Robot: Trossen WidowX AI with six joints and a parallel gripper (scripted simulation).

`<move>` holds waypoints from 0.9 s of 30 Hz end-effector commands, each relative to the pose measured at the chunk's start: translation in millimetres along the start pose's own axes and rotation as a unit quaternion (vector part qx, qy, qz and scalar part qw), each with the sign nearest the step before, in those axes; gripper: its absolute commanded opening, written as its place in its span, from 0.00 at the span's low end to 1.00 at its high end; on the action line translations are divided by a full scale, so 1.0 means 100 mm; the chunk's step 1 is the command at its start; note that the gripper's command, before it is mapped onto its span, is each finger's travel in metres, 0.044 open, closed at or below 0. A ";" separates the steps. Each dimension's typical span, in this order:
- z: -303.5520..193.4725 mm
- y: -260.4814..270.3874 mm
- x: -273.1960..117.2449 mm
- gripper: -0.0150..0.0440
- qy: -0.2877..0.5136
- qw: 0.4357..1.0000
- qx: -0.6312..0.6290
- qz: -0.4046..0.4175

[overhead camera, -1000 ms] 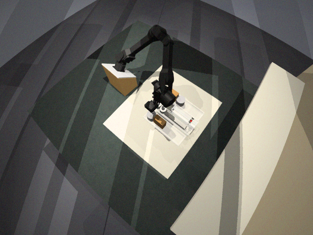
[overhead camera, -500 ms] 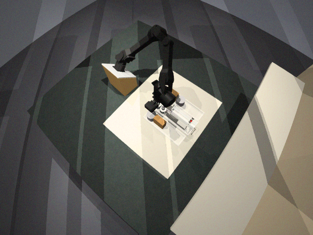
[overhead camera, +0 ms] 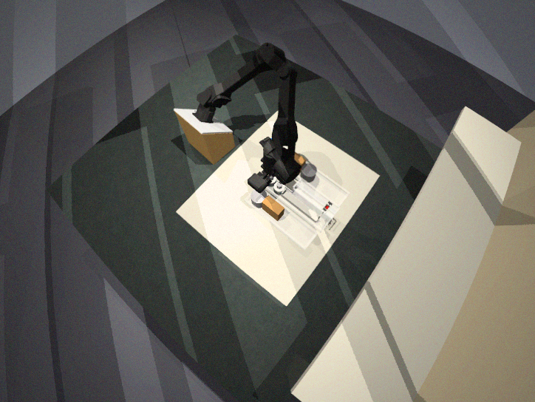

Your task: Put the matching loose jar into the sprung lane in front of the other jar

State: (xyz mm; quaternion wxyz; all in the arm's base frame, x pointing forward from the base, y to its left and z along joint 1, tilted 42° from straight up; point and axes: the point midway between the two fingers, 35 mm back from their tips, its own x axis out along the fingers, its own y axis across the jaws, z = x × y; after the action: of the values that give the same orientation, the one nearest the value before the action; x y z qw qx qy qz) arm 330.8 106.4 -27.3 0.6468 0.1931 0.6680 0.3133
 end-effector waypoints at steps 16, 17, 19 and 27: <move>0.09 0.02 -0.01 0.25 -0.010 1.000 -0.006 0.002; 0.09 0.02 0.00 0.25 -0.010 1.000 -0.006 0.002; 0.09 0.02 0.00 0.25 -0.010 1.000 -0.006 0.002; 0.09 0.02 0.03 0.25 -0.010 1.000 -0.006 0.002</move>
State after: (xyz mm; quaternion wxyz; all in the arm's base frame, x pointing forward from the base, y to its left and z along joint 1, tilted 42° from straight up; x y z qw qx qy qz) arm 333.1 108.8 -29.1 0.6470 0.1934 0.6681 0.3125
